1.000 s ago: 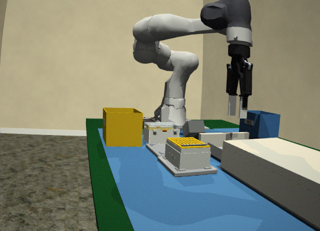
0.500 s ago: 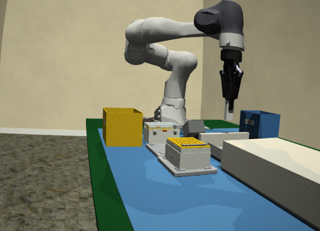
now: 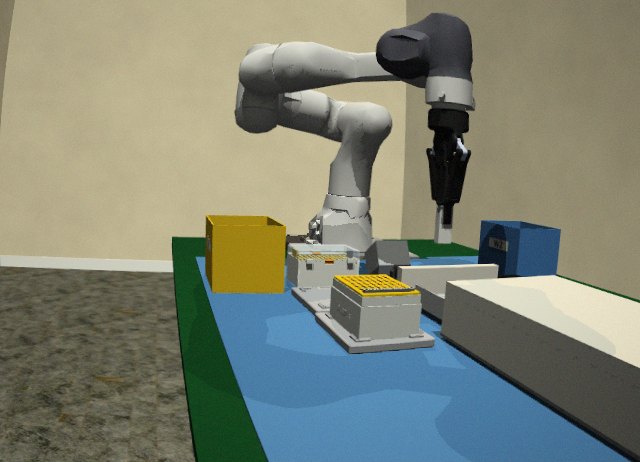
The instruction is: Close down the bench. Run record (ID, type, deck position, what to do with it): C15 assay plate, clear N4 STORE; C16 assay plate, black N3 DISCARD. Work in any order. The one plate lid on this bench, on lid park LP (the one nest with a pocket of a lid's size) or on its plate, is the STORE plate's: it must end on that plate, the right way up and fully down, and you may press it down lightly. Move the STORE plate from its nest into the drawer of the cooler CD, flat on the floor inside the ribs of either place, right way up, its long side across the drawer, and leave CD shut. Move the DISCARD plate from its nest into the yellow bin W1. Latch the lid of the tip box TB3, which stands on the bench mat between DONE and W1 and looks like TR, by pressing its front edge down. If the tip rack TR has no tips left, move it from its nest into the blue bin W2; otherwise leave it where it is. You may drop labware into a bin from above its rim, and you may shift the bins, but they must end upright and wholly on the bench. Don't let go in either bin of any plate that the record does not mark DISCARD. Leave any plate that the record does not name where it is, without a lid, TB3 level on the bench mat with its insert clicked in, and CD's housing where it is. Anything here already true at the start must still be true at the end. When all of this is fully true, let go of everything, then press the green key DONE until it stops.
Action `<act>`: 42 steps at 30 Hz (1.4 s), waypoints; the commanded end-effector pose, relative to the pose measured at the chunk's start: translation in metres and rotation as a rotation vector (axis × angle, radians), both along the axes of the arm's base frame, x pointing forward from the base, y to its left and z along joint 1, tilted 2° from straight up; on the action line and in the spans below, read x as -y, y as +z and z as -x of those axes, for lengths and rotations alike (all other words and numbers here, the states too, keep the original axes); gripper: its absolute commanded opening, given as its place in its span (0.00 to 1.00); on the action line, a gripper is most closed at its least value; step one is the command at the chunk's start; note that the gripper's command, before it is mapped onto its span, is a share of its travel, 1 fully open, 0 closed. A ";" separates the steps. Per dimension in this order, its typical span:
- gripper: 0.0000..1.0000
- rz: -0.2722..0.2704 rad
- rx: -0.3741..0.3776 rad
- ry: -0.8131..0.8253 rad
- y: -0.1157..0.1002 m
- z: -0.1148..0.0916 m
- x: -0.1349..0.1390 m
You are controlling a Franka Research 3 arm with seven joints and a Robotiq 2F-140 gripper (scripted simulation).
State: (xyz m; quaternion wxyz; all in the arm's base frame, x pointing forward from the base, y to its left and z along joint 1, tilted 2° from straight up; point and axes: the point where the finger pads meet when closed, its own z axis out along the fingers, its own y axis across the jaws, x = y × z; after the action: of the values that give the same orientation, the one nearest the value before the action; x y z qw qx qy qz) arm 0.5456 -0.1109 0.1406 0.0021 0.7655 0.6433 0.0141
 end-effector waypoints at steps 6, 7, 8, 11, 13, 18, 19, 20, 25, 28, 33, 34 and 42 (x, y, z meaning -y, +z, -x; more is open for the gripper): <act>0.00 -0.007 0.005 -0.033 -0.005 0.023 -0.007; 0.00 -0.007 0.005 -0.033 -0.006 0.027 -0.008; 0.00 -0.007 0.005 -0.033 -0.007 0.031 -0.009; 0.00 -0.007 0.005 -0.033 -0.010 0.040 -0.011; 0.00 -0.007 0.005 -0.033 -0.010 0.040 -0.011; 0.00 -0.007 0.005 -0.033 -0.010 0.040 -0.011; 0.00 -0.007 0.005 -0.033 -0.010 0.040 -0.011; 0.00 -0.007 0.005 -0.033 -0.010 0.040 -0.011; 0.00 -0.007 0.005 -0.033 -0.010 0.040 -0.011; 0.00 -0.007 0.005 -0.033 -0.010 0.040 -0.011; 0.00 -0.007 0.005 -0.033 -0.010 0.040 -0.011; 0.00 -0.007 0.005 -0.033 -0.010 0.040 -0.011; 0.00 -0.007 0.005 -0.033 -0.010 0.040 -0.011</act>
State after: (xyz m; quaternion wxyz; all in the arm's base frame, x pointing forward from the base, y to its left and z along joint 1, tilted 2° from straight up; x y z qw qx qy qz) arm 0.5045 -0.1007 0.1297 0.0011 0.7742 0.6328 0.0158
